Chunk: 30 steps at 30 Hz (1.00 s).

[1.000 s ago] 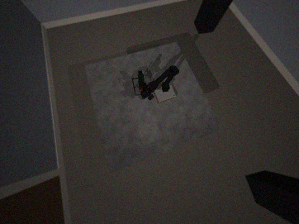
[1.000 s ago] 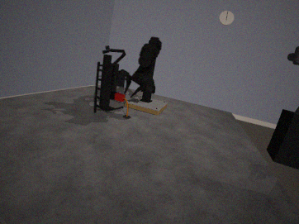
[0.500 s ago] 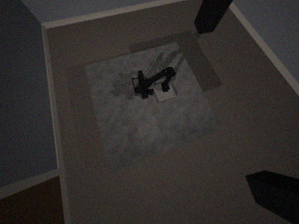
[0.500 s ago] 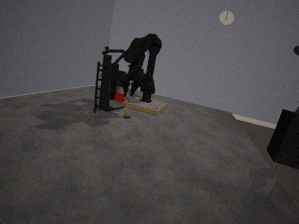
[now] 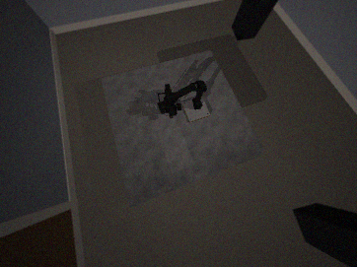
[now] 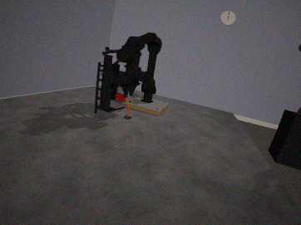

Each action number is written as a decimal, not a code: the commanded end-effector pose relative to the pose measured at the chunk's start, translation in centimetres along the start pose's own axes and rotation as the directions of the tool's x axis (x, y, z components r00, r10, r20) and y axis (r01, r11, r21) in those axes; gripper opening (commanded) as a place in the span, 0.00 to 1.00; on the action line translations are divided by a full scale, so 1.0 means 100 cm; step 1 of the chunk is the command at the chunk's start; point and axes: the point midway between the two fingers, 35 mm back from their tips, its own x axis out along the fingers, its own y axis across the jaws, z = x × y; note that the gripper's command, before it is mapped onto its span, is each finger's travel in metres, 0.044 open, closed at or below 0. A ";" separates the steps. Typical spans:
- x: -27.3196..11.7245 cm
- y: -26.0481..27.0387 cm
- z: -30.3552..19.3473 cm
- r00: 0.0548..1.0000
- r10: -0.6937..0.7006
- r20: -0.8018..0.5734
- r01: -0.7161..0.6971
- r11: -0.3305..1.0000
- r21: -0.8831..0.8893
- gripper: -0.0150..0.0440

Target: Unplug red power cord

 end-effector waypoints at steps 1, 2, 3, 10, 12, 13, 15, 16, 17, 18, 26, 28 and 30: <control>0.001 0.000 -0.004 1.000 0.006 0.002 -0.006 1.000 -0.004 0.53; 0.001 0.000 -0.005 1.000 0.006 0.002 -0.006 1.000 -0.004 0.53; 0.001 0.000 -0.007 1.000 0.006 0.002 -0.006 1.000 -0.004 0.53; 0.001 -0.001 -0.018 1.000 0.006 0.001 -0.006 1.000 -0.004 0.53; 0.001 -0.001 -0.021 1.000 0.006 0.000 -0.006 1.000 -0.004 0.53; 0.001 -0.001 -0.023 1.000 0.006 0.000 -0.006 1.000 -0.004 0.53; 0.001 -0.001 -0.026 1.000 0.006 0.000 -0.006 1.000 -0.004 0.53; 0.001 -0.001 -0.028 1.000 0.006 0.000 -0.006 1.000 -0.004 0.53; 0.001 -0.001 -0.029 1.000 0.006 0.000 -0.006 1.000 -0.004 0.53; 0.001 -0.001 -0.031 1.000 0.006 0.000 -0.006 1.000 -0.004 0.53; 0.002 -0.001 -0.038 1.000 0.006 -0.001 -0.006 1.000 -0.004 0.53; 0.004 -0.001 -0.038 1.000 0.006 -0.001 -0.006 1.000 -0.004 0.53; 0.007 -0.001 -0.038 1.000 0.006 -0.001 -0.006 1.000 -0.004 0.53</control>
